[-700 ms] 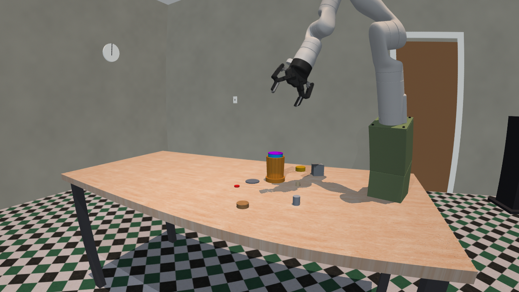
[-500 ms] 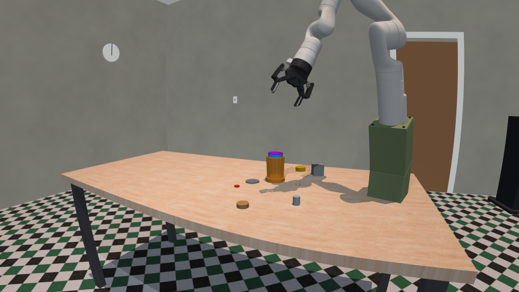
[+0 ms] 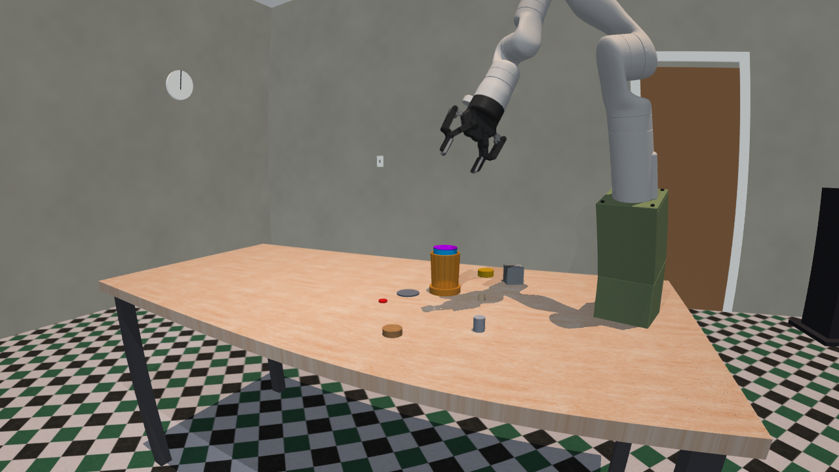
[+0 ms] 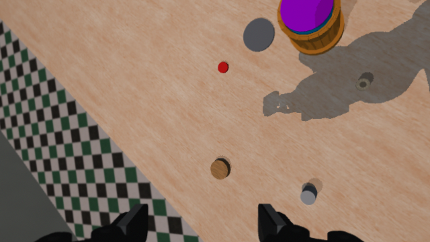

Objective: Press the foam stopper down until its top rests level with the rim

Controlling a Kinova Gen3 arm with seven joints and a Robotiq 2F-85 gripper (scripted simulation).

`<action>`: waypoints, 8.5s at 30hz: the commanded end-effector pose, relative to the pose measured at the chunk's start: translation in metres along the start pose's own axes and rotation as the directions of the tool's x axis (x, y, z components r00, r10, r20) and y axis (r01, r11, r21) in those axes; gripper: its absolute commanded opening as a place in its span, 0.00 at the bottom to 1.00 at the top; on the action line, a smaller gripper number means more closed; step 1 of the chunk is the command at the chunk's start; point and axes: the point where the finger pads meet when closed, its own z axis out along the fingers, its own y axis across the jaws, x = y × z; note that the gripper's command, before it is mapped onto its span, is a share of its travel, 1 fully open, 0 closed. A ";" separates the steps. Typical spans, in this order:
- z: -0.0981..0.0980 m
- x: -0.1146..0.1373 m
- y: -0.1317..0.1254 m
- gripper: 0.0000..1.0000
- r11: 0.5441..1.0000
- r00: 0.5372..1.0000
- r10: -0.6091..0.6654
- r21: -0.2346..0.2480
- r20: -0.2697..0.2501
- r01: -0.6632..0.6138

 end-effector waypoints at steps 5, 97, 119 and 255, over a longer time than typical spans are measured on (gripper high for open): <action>0.018 0.040 0.003 0.00 0.994 0.995 0.093 -0.047 -0.039 -0.095; 0.147 0.209 0.113 0.00 0.710 0.784 0.506 -0.343 -0.359 -0.615; 0.150 0.210 0.114 0.00 0.710 0.784 0.506 -0.343 -0.359 -0.615; 0.121 0.207 0.098 0.00 0.710 0.784 0.506 -0.343 -0.359 -0.615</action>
